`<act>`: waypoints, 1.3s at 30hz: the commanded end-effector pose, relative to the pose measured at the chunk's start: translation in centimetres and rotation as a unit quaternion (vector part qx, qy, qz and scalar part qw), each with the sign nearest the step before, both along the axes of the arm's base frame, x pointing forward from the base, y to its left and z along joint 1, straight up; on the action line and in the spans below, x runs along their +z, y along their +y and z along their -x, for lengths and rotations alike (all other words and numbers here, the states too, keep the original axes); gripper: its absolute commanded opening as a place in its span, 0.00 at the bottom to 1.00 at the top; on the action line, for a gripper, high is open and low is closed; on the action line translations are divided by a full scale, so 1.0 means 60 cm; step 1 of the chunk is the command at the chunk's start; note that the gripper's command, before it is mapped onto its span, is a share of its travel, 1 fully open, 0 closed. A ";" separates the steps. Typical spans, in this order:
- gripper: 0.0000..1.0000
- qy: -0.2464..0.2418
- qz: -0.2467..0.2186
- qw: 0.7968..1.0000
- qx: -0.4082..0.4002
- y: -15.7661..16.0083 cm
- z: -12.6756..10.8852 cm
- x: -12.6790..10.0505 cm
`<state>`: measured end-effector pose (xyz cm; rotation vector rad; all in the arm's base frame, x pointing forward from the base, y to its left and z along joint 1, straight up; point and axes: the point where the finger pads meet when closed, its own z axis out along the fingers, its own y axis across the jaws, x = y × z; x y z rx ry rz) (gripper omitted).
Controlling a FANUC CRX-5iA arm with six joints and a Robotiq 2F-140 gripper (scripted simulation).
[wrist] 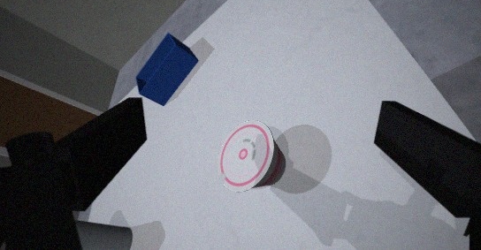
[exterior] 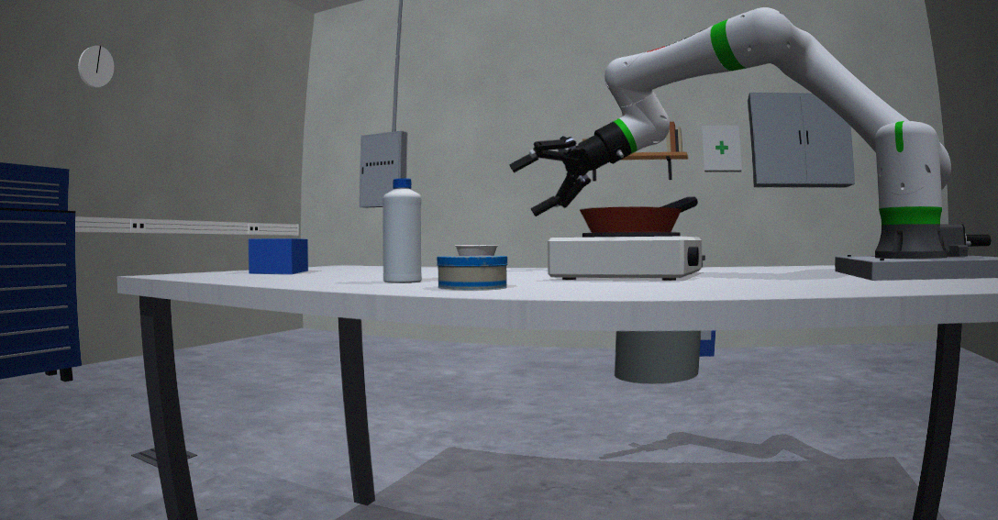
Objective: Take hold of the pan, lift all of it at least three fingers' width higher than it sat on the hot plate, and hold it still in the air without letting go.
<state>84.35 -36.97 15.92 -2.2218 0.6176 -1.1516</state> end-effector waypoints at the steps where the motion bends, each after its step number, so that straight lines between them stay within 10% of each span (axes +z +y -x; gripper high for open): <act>1: 1.00 -0.001 0.001 1.000 0.000 0.000 -0.001 0.004; 17: 1.00 -0.001 0.001 1.000 0.000 0.000 -0.001 0.004; 18: 0.41 -0.001 0.001 1.000 0.000 0.000 -0.001 0.004; 34: 0.41 -0.027 -0.007 1.000 0.008 0.052 0.002 0.074; 39: 0.41 -0.055 -0.016 0.998 0.016 0.110 0.009 0.147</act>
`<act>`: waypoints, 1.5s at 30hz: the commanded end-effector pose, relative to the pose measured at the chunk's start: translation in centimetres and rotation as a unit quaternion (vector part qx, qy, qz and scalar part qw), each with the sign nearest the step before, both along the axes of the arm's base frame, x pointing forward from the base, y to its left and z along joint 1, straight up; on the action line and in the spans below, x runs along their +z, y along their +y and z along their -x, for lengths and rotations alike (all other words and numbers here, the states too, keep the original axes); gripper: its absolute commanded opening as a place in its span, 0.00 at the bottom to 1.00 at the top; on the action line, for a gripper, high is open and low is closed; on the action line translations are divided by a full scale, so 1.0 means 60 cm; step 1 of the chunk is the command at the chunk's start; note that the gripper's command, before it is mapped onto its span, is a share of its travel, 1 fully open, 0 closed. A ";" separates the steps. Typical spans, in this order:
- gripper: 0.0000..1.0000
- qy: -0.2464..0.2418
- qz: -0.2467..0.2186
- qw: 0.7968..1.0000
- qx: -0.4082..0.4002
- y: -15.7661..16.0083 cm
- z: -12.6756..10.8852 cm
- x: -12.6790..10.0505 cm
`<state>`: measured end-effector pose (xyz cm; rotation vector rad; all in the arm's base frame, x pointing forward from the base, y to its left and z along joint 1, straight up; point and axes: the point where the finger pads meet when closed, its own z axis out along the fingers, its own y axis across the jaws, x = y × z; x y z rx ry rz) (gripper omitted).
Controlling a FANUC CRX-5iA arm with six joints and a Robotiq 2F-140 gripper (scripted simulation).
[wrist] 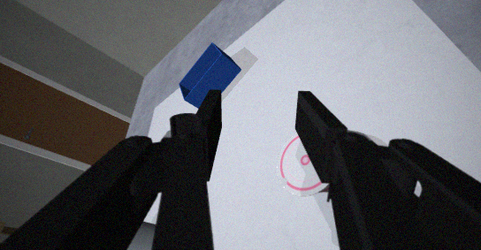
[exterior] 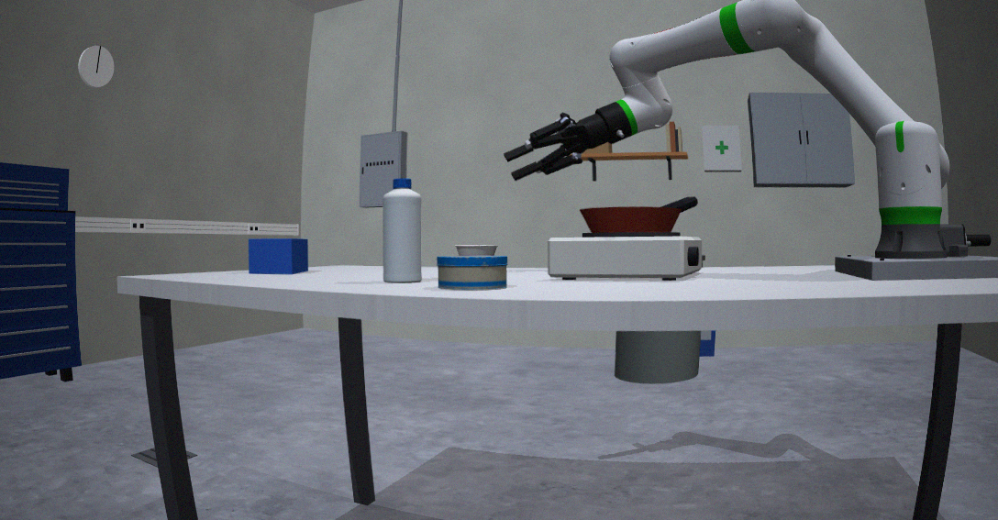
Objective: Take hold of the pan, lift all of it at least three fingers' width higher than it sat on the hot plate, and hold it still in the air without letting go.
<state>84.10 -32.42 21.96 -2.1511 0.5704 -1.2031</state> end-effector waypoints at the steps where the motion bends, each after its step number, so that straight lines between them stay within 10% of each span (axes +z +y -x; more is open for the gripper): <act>1: 0.41 -0.022 -0.006 1.000 0.006 0.043 0.007 0.058; 25: 0.41 -0.137 -0.045 0.989 0.038 0.288 0.098 0.336; 45: 0.41 -0.076 -0.103 0.992 -0.021 0.132 0.321 0.171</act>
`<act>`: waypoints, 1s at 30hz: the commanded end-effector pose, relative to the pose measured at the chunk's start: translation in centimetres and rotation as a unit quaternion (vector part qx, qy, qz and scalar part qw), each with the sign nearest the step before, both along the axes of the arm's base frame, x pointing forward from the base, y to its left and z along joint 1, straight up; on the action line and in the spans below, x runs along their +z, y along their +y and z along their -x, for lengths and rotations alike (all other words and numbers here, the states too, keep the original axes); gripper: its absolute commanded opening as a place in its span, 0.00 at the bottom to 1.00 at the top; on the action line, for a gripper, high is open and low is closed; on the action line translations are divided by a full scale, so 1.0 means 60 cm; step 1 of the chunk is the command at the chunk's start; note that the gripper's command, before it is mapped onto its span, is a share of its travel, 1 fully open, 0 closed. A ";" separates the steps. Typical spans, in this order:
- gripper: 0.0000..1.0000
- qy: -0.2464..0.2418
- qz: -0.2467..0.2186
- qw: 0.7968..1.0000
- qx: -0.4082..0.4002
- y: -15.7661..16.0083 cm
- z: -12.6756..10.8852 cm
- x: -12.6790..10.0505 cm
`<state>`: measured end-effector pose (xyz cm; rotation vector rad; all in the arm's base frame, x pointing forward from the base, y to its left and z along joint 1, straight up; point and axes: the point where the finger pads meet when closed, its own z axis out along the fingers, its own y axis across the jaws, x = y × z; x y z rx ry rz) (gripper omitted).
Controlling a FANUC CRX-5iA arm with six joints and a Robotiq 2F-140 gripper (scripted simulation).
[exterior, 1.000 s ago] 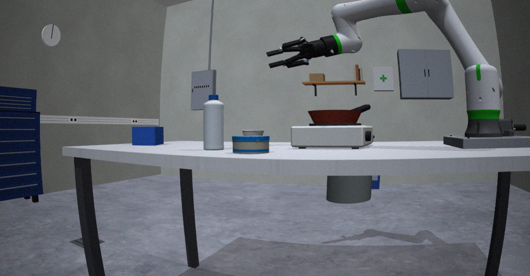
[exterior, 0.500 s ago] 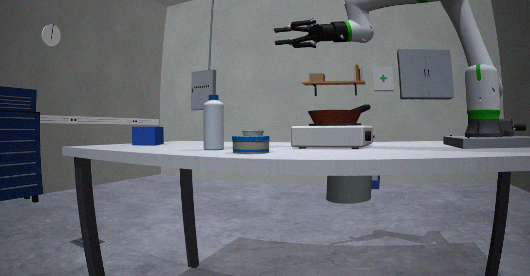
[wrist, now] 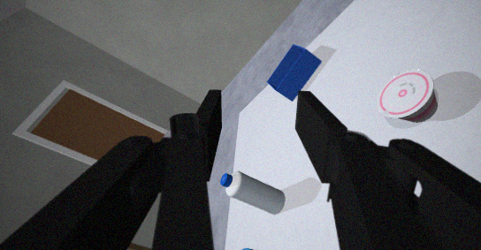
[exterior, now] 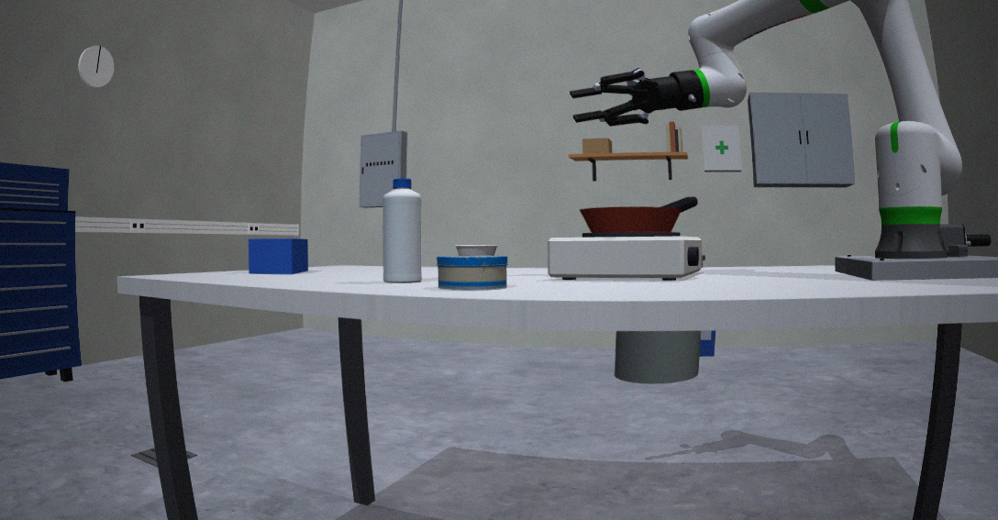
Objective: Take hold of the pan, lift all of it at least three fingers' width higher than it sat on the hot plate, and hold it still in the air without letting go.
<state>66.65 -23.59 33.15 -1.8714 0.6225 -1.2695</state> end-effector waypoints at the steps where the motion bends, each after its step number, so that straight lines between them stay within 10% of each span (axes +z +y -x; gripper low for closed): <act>1: 0.41 0.005 -0.007 1.000 -0.005 -0.015 0.030 -0.015; 30: 0.41 0.025 -0.175 0.979 -0.100 -0.041 0.419 -0.184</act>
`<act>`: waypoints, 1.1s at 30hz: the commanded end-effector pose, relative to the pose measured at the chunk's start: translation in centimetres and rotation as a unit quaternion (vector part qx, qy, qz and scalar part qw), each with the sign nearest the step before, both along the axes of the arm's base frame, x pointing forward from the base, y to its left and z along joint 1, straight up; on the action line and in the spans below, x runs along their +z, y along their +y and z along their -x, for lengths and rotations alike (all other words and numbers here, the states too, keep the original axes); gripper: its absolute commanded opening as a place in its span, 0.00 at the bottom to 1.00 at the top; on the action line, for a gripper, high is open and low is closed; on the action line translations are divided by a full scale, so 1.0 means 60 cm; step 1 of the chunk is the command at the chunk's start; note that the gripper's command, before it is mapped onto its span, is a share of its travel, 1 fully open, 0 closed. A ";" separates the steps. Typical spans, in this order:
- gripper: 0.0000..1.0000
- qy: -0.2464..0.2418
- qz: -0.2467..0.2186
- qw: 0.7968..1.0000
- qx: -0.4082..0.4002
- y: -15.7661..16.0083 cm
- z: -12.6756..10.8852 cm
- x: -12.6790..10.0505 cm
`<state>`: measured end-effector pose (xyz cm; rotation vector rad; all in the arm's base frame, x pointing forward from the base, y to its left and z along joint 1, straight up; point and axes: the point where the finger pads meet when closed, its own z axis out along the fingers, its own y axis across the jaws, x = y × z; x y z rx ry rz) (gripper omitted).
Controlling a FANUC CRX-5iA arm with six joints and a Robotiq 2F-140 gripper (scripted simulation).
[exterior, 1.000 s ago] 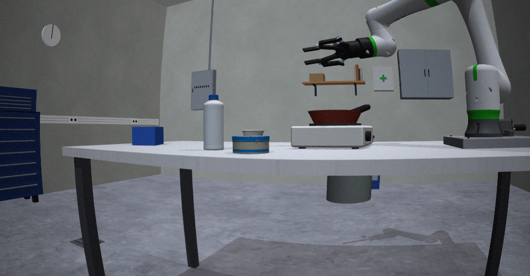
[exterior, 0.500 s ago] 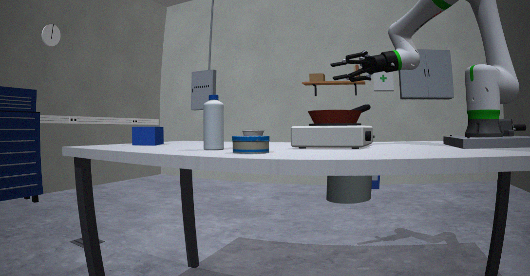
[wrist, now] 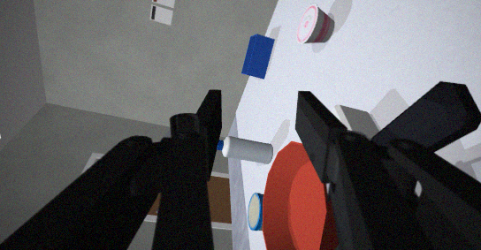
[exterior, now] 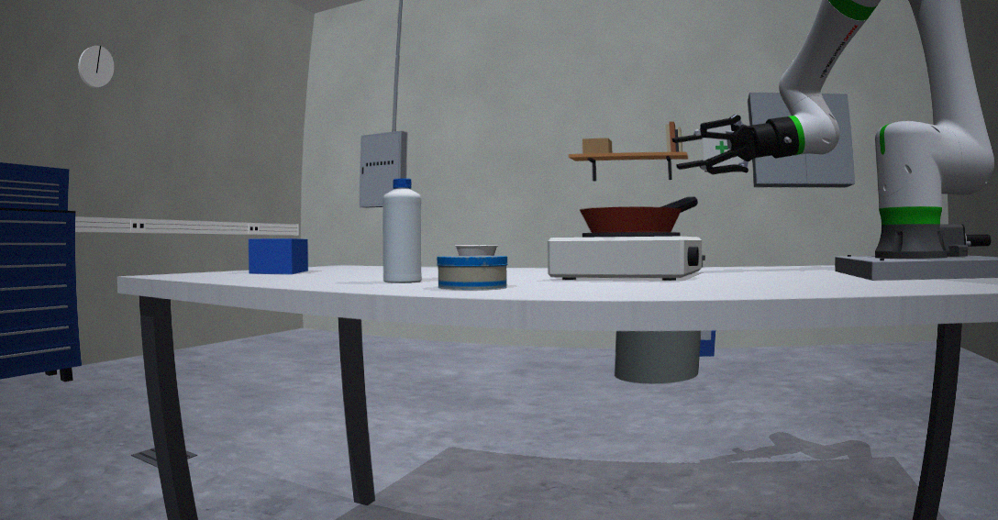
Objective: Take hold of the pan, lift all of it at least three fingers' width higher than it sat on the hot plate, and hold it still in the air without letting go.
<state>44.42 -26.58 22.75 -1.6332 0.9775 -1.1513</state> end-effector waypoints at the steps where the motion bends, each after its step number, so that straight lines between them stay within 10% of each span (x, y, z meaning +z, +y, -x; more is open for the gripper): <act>1: 0.41 -0.008 -0.026 0.999 -0.018 0.012 0.057 -0.012; 33: 0.41 -0.020 -0.054 0.998 -0.037 0.032 0.104 -0.034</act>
